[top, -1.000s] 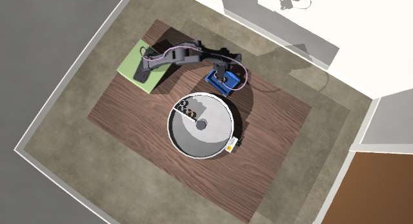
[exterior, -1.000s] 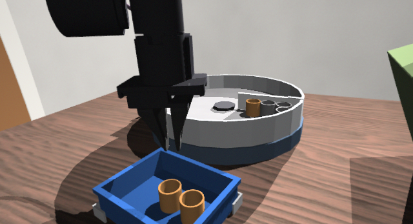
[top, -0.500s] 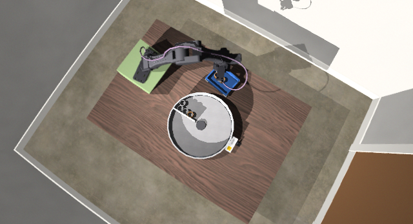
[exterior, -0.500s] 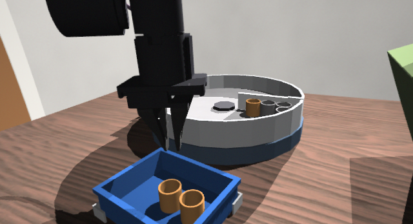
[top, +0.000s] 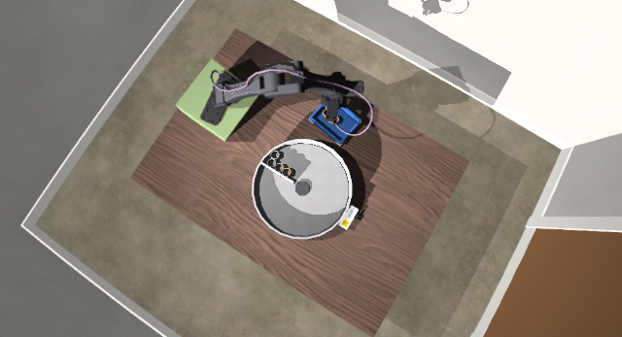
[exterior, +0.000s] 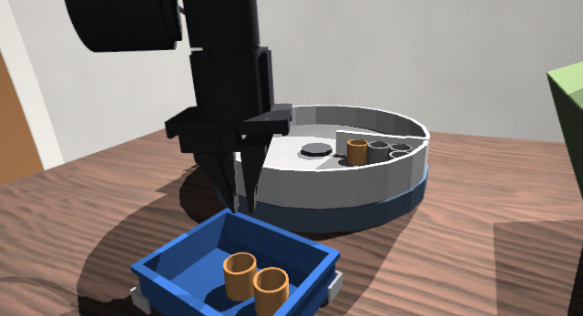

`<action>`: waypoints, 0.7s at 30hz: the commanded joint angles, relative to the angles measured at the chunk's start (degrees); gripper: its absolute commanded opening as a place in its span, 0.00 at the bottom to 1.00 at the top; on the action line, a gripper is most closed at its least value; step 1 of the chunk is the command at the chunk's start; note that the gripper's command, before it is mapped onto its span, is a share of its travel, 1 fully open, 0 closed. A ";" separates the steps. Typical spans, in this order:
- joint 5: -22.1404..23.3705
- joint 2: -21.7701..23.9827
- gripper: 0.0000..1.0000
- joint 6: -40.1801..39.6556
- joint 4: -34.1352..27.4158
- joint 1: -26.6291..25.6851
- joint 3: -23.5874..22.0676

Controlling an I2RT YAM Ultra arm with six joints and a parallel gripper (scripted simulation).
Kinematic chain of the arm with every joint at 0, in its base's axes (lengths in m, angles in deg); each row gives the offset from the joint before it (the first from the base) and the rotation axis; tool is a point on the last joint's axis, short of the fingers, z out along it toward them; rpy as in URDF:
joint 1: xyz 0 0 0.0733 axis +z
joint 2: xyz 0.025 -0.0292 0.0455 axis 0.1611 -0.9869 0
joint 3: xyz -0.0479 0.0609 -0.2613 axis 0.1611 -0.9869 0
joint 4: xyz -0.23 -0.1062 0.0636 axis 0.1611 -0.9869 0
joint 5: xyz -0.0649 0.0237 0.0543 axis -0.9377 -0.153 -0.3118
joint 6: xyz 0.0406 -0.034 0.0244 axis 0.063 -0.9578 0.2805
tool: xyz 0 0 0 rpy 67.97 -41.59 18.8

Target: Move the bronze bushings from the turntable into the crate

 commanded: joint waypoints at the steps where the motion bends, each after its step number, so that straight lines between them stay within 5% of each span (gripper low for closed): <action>1: -1.36 2.00 0.16 0.52 -0.93 0.98 1.46; 21: -1.34 2.06 0.15 -0.10 -0.89 0.84 0.18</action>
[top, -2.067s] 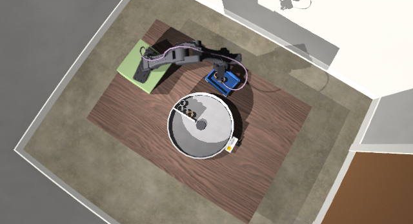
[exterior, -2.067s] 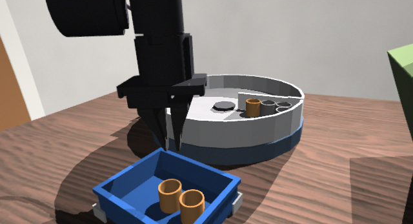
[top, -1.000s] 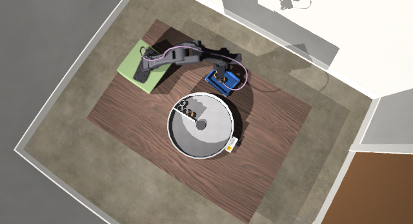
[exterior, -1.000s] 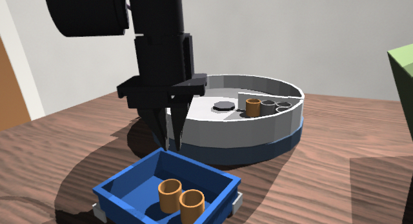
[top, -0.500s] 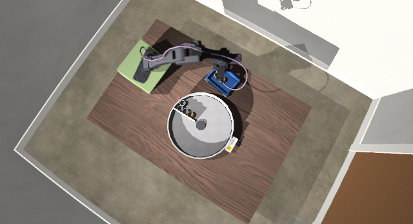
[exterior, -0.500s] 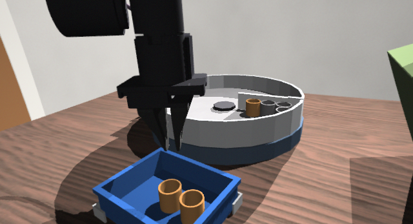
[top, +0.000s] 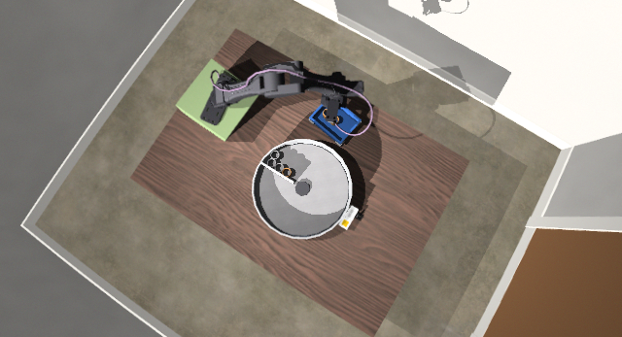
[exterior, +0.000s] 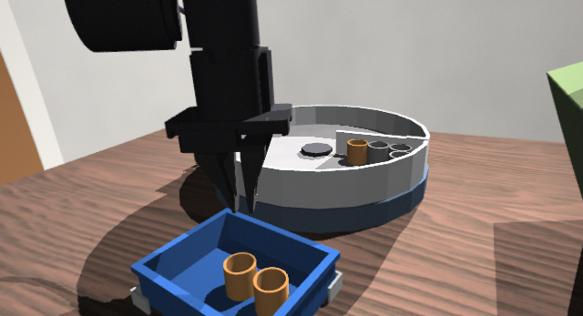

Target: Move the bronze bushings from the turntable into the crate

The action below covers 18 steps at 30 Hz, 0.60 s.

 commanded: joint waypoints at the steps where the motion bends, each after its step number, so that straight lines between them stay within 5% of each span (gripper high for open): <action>1: -1.32 2.10 0.15 -0.52 -0.87 0.48 -1.06; 18: 1.53 9.10 0.15 -9.02 5.44 -7.23 -11.93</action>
